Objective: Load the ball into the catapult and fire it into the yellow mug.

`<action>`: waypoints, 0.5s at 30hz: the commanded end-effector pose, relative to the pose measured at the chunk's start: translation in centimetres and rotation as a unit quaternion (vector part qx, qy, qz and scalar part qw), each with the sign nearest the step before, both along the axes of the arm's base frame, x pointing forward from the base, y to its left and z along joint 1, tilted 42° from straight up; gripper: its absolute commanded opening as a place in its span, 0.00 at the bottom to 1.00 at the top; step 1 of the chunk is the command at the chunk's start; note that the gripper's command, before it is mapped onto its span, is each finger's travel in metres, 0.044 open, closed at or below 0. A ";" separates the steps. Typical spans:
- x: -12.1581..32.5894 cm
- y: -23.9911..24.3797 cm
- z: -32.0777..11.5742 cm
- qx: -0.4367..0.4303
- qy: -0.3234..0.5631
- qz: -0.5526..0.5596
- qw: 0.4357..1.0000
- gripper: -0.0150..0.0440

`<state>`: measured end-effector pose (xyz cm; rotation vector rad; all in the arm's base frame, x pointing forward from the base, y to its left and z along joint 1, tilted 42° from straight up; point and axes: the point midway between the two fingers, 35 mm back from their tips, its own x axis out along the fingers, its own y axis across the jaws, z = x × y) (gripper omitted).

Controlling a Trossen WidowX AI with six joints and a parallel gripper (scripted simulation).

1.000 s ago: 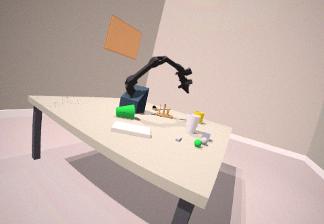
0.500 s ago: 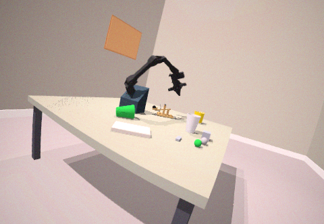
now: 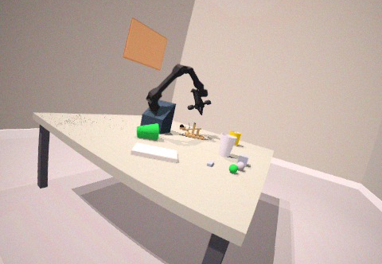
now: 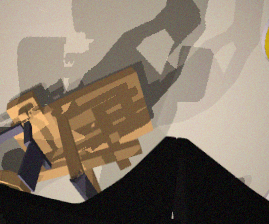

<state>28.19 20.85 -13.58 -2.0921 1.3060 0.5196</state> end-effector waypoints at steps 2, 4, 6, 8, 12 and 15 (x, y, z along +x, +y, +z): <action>-2.2 -1.5 -0.1 -0.064 0.047 0.046 0.996 0.25; -3.0 -2.0 0.0 -0.087 0.065 0.063 0.992 0.25; -3.8 -2.6 0.0 -0.111 0.083 0.080 0.987 0.25; -4.6 -3.2 0.1 -0.135 0.101 0.096 0.981 0.25; -6.0 -4.3 0.4 -0.183 0.137 0.128 0.965 0.25; -7.1 -5.2 0.7 -0.219 0.164 0.151 0.950 0.25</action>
